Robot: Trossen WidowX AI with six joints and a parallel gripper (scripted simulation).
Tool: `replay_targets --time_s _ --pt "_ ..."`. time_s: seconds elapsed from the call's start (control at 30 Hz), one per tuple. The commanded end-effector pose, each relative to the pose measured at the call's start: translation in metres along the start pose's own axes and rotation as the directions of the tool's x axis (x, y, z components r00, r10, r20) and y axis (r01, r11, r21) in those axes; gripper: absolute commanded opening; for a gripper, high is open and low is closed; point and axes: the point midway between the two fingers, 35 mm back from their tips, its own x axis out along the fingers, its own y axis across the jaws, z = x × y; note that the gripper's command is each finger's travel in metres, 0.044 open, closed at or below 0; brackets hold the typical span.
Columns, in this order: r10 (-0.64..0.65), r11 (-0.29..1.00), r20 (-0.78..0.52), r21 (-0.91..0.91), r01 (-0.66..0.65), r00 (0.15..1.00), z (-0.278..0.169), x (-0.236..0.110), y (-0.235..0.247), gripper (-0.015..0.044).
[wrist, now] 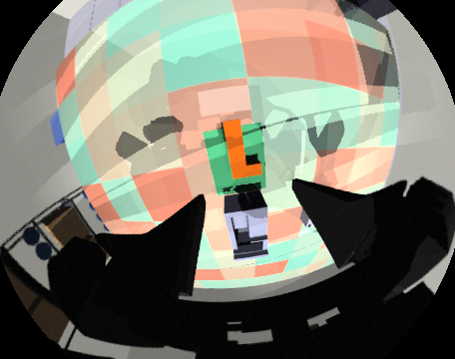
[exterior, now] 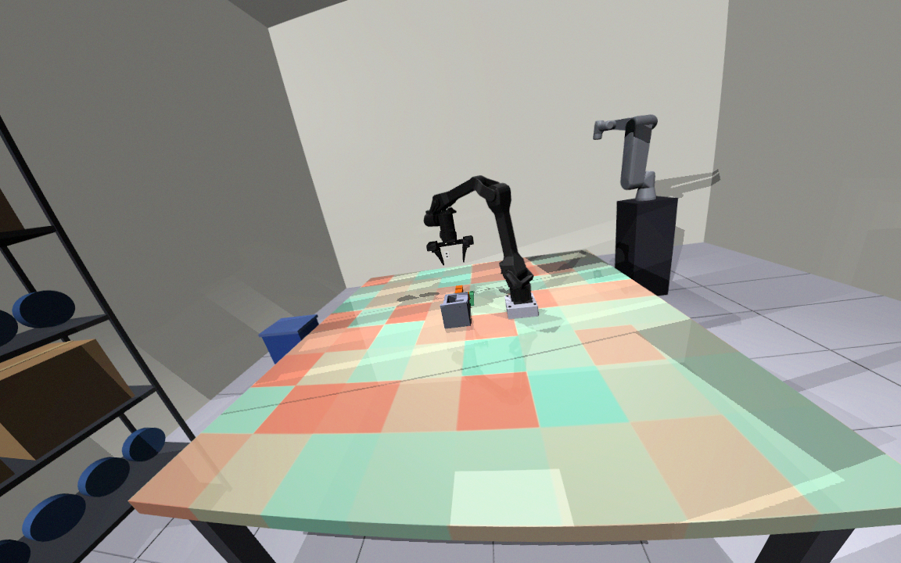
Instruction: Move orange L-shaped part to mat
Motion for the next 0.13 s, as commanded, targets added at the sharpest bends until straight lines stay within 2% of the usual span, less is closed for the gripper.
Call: replay_targets --time_s 0.0,0.1 --pt "0.0 1.0 0.0 0.0 0.0 1.0 0.0002 0.0006 0.0002 0.04" --pt "0.0 1.0 0.0 0.0 0.0 1.0 0.0002 0.0006 0.0002 0.04"
